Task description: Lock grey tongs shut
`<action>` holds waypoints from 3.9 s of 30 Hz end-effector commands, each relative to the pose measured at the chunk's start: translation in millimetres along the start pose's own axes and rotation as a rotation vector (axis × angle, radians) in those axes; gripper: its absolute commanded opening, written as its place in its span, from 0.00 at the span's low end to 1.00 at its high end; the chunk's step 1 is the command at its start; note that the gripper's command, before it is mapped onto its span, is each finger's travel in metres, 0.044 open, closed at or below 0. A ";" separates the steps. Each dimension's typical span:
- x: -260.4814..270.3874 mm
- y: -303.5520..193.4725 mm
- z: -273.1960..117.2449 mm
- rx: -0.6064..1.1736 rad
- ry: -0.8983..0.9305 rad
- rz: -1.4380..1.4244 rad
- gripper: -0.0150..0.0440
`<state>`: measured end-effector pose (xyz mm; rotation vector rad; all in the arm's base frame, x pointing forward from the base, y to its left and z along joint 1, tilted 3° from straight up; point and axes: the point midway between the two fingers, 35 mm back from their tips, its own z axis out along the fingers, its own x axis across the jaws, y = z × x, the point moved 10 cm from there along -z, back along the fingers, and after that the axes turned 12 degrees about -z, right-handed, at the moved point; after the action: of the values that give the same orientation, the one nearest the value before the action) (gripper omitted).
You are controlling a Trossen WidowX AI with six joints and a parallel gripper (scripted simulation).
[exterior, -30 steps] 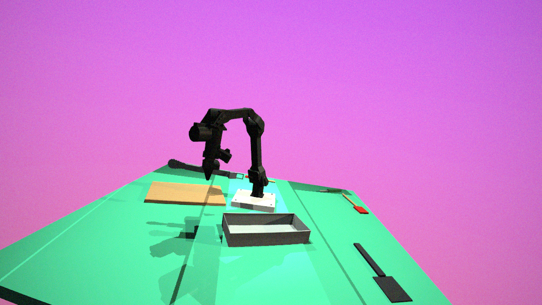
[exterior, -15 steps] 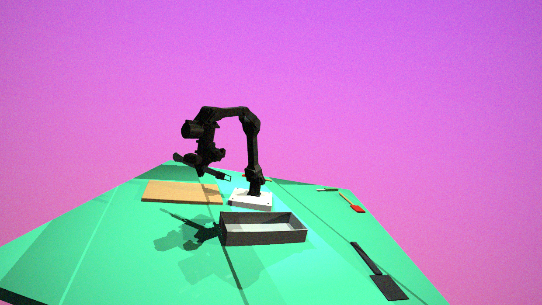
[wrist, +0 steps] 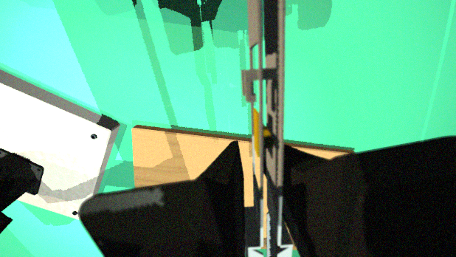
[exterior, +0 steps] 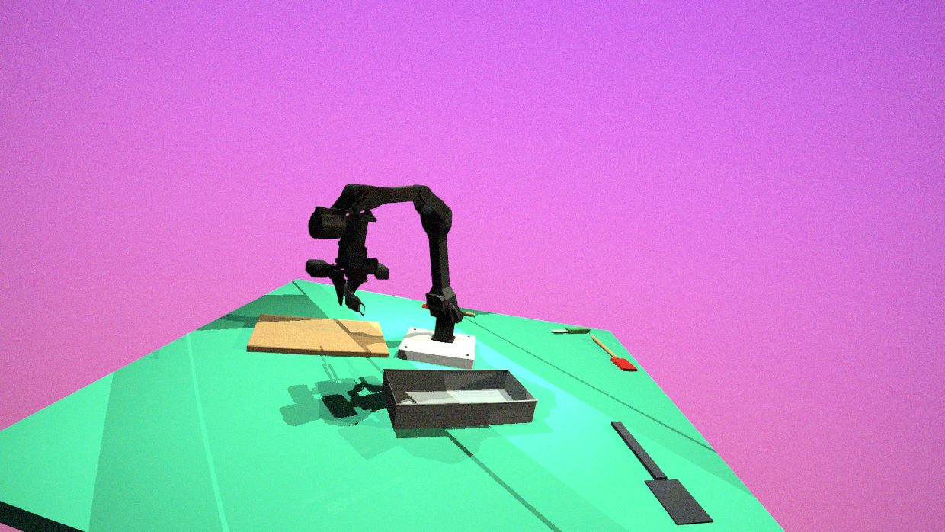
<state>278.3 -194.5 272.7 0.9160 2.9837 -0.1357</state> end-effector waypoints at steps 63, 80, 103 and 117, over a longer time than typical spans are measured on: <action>13.4 -99.4 0.4 0.003 0.014 2.463 0.00; 21.8 -124.2 1.0 0.018 0.015 3.129 0.00; 36.2 -156.7 1.5 0.050 0.004 4.029 0.00; 46.5 -175.6 1.6 0.081 -0.019 4.576 0.00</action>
<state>144.6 -312.1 281.3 -1.8153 2.6345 -0.0607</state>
